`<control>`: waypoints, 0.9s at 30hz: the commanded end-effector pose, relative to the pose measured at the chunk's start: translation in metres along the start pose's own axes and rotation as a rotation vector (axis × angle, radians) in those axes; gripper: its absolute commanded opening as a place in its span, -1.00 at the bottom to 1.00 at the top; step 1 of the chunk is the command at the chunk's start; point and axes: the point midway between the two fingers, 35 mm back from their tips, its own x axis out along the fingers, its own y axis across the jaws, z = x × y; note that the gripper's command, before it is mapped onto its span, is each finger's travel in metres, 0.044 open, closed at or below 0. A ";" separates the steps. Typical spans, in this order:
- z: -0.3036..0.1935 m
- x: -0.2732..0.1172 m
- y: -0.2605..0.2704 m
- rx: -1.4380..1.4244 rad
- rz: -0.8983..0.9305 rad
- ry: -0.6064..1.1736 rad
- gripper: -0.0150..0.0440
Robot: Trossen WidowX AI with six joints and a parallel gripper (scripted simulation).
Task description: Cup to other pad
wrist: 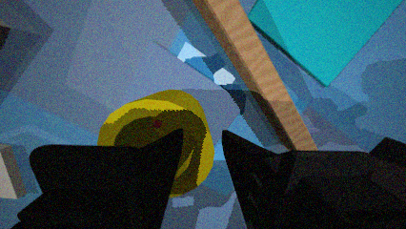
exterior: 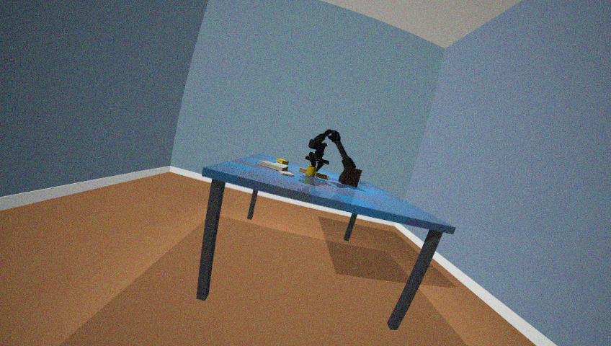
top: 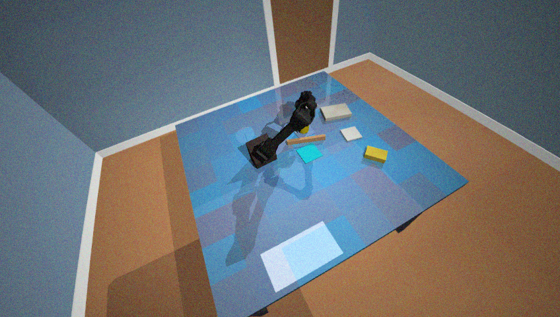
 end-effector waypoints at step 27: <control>0.000 0.005 -0.001 0.000 -0.002 0.000 -0.42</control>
